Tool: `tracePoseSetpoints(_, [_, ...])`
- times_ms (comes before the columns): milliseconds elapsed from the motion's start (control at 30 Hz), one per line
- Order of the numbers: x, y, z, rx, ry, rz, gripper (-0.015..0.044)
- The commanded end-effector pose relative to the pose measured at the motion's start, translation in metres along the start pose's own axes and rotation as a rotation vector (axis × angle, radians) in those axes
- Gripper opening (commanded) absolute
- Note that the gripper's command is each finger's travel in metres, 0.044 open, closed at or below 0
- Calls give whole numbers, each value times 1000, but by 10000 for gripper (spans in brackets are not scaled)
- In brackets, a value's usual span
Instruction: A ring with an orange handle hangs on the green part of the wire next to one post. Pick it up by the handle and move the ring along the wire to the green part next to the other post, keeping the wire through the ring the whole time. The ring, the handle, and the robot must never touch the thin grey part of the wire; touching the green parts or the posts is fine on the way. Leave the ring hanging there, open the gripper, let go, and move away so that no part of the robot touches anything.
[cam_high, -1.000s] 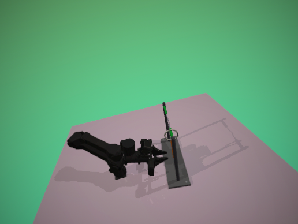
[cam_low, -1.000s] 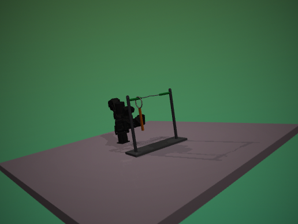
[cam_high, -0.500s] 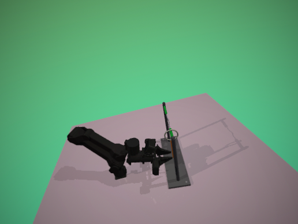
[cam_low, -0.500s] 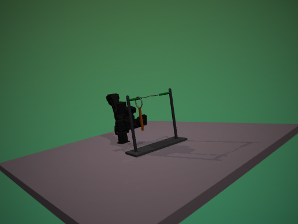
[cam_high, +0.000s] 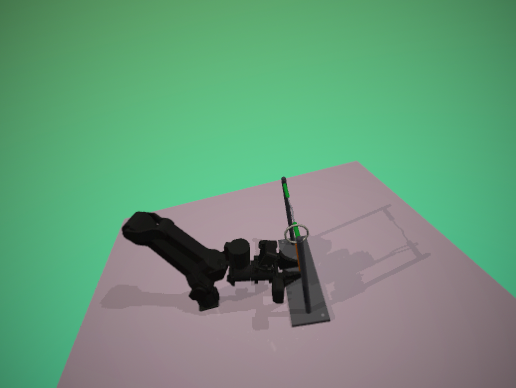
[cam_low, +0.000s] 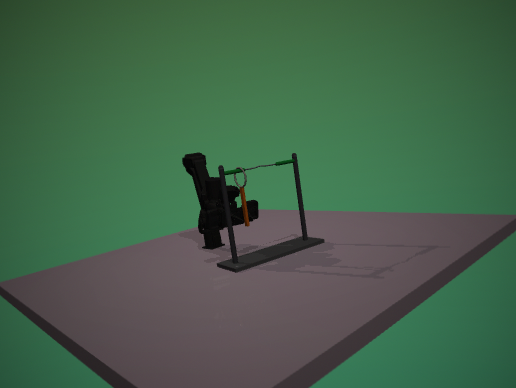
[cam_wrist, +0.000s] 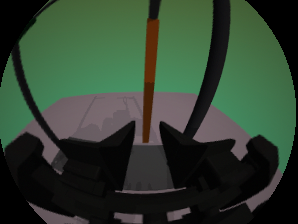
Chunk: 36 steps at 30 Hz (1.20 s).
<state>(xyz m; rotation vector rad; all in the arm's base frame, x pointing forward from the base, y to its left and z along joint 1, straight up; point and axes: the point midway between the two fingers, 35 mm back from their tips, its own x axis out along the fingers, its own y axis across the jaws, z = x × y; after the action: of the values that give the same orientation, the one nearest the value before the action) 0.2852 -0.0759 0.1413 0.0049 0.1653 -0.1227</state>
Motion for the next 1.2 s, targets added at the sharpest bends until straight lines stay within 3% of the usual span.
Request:
tracePoseSetpoints(0, [7, 0, 1, 2, -7, -4, 160])
tracePoseSetpoints(933, [21, 2, -4, 2, -8, -4, 160])
tracePoseSetpoints(1167, [21, 2, -4, 0, -5, 1, -24])
